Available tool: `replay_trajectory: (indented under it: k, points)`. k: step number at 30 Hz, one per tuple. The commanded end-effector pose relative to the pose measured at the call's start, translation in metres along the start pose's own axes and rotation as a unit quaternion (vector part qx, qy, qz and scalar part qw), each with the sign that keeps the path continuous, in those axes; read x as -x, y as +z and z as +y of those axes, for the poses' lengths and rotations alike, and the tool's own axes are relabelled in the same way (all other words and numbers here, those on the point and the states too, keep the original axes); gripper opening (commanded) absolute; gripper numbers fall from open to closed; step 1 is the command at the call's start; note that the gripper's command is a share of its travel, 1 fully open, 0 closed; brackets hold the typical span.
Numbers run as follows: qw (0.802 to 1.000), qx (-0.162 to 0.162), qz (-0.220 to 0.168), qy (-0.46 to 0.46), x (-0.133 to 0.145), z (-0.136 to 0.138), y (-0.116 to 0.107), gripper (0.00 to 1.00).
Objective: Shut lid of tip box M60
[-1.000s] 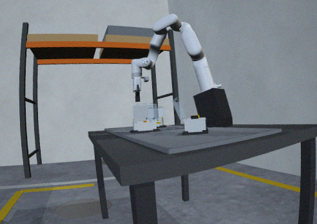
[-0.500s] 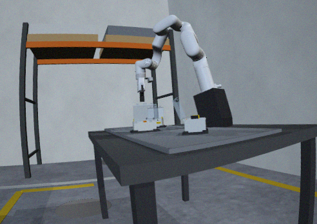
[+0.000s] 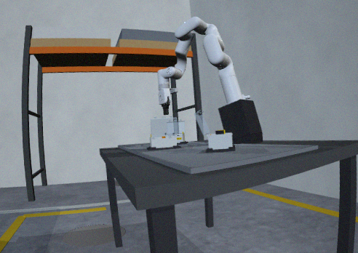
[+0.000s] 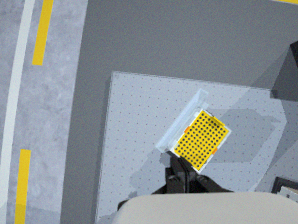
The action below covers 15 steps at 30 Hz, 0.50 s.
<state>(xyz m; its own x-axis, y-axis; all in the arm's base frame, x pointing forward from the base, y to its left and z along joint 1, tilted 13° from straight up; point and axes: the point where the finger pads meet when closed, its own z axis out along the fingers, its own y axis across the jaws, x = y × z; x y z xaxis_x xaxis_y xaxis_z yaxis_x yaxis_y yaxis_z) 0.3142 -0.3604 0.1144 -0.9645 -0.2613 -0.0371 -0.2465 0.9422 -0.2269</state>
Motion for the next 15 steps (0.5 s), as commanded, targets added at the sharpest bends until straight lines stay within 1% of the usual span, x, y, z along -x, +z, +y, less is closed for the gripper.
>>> replay_trajectory:
  k: [1,6,12,14,15]
  points:
    - [0.996,0.004,-0.014,-0.084,-0.022,-0.008,-0.001,0.0]
    - [0.986,0.003,-0.015,-0.167,-0.046,-0.014,0.0,0.0]
    - [0.964,0.002,-0.015,-0.264,-0.076,-0.022,0.001,0.0]
    - [0.964,0.002,-0.015,-0.264,-0.076,-0.022,0.001,0.0]
    - [0.96,0.002,-0.015,-0.28,-0.08,-0.023,0.001,0.0]
